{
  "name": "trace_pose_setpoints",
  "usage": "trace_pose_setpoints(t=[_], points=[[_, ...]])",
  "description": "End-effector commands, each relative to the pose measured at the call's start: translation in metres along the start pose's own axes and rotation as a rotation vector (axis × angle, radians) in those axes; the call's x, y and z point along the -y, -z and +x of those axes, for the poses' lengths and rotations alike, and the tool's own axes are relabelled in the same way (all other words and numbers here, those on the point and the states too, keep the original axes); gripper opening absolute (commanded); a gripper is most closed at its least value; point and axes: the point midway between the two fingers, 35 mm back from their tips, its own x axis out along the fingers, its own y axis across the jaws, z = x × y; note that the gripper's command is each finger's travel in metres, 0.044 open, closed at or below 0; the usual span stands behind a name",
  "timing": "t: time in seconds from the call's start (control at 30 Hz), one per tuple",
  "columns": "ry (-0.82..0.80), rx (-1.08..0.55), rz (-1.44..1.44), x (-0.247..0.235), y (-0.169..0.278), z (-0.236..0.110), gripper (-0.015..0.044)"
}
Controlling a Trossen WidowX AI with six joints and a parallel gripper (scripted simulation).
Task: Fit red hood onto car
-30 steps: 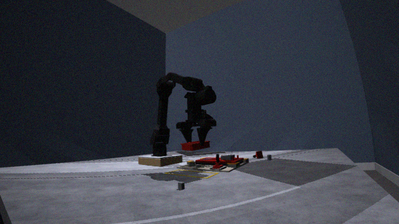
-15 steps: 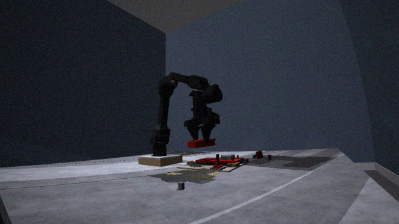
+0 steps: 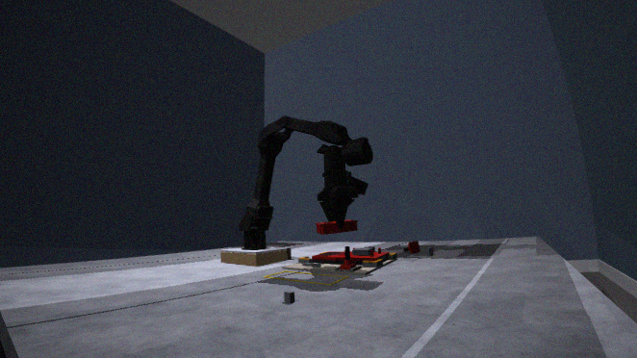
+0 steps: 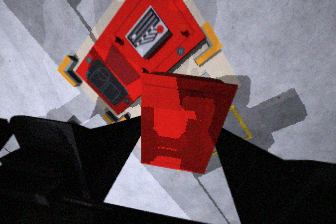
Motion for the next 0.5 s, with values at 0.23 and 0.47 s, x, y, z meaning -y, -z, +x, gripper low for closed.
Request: trace_pose_setpoints(t=[0.23,0.47], points=[[-0.013,-0.013,0.251,-0.015,-0.032,0.000,0.0000],[-0.016,-0.022,0.413,-0.027,-0.052,-0.001,0.0000]])
